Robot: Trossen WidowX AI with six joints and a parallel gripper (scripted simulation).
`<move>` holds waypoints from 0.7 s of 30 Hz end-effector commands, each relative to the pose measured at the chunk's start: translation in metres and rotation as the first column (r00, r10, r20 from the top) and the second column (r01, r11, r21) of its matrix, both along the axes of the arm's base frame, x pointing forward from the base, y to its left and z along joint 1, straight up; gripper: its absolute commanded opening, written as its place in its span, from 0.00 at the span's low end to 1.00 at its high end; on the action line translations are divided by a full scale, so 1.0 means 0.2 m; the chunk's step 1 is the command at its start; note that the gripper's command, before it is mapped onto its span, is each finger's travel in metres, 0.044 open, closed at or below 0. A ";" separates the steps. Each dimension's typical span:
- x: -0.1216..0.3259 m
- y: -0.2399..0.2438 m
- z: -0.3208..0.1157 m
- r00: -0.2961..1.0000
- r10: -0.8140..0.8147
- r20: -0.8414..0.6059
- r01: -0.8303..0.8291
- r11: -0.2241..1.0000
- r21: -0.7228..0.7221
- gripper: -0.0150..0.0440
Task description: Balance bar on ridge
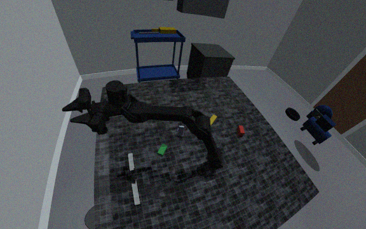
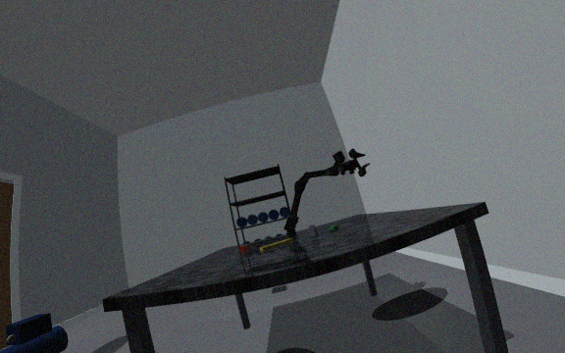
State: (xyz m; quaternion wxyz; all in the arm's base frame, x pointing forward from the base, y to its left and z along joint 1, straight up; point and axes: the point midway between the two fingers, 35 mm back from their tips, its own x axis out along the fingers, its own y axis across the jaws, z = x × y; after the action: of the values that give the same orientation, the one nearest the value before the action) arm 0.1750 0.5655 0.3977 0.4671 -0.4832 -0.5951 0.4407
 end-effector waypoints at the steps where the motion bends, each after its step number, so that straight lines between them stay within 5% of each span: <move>1: 0.18 -0.06 -0.07 0.990 -0.078 -0.115 0.071 0.995 -0.068 0.79; 21: 0.96 -0.61 -0.41 0.638 -0.515 -0.572 0.366 0.857 -0.362 0.79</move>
State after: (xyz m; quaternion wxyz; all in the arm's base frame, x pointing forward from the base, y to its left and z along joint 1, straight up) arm 0.3472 0.4649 0.3275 0.6562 -0.4867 -0.2612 0.5141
